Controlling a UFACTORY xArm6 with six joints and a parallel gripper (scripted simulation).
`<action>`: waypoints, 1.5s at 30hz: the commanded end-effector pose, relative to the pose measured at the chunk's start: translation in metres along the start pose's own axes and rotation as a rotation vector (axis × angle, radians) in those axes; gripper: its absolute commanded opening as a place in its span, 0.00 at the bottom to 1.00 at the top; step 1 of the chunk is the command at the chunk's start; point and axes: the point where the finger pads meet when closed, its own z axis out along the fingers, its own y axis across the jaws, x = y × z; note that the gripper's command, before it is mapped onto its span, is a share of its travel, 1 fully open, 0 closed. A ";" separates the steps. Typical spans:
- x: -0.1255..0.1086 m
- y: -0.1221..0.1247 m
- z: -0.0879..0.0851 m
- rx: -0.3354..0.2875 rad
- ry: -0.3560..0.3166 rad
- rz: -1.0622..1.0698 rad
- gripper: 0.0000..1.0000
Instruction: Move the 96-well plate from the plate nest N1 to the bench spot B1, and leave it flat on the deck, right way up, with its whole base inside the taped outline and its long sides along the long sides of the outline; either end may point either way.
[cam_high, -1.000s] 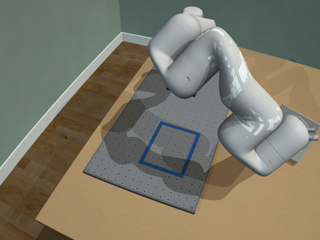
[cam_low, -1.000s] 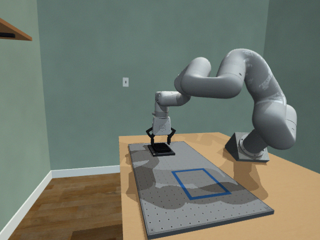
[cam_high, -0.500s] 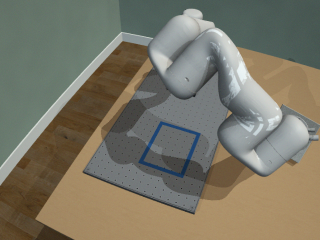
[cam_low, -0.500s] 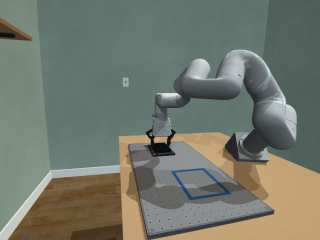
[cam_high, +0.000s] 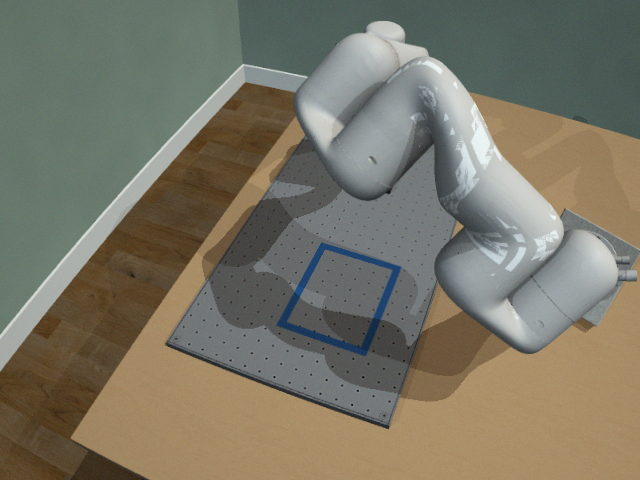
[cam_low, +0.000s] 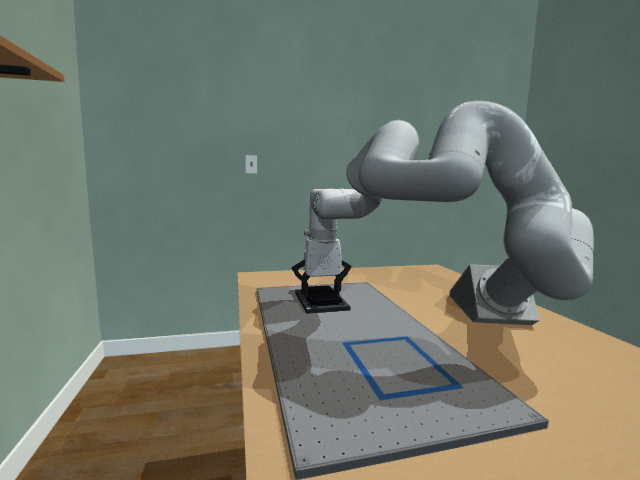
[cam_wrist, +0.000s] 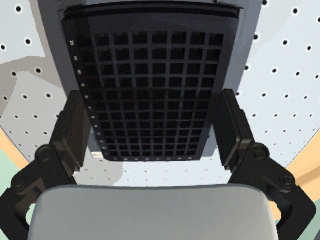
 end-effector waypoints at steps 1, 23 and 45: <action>0.001 -0.001 -0.002 0.003 0.003 -0.001 1.00; 0.001 -0.001 -0.002 0.003 0.003 -0.001 0.00; 0.001 -0.001 -0.002 0.003 0.003 -0.001 0.00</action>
